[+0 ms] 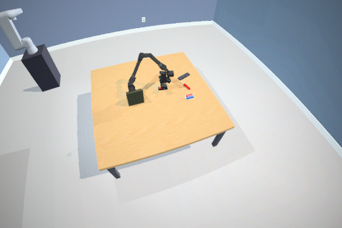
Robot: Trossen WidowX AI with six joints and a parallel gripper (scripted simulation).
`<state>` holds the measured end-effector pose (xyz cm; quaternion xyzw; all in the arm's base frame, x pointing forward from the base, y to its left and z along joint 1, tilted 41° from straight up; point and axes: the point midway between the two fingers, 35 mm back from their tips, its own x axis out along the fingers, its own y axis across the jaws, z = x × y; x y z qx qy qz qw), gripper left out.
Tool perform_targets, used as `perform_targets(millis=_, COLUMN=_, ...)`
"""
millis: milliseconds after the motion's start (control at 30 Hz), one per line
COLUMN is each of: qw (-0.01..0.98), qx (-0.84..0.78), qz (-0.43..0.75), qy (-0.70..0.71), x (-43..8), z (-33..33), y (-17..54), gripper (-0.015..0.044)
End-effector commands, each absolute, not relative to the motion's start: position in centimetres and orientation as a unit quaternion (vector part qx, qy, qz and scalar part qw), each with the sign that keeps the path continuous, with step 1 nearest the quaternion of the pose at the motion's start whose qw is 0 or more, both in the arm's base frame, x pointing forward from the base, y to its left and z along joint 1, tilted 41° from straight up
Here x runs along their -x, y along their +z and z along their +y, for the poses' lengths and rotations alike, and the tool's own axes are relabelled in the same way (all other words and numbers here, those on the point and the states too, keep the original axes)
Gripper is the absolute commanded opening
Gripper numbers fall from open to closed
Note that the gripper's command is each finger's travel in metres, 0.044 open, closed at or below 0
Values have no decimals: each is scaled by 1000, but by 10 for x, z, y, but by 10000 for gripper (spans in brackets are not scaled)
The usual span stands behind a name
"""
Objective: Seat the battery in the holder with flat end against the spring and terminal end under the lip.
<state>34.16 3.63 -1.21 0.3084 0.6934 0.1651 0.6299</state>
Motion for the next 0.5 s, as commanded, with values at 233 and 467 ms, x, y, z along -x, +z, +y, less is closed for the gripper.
perform_targets(millis=233, qw=634, qx=-303, qz=692, qy=166, x=-336, z=-12, y=43, gripper=426)
perform_targets(millis=467, qw=634, qx=-303, qz=692, qy=166, x=-335, z=-13, y=41, gripper=440)
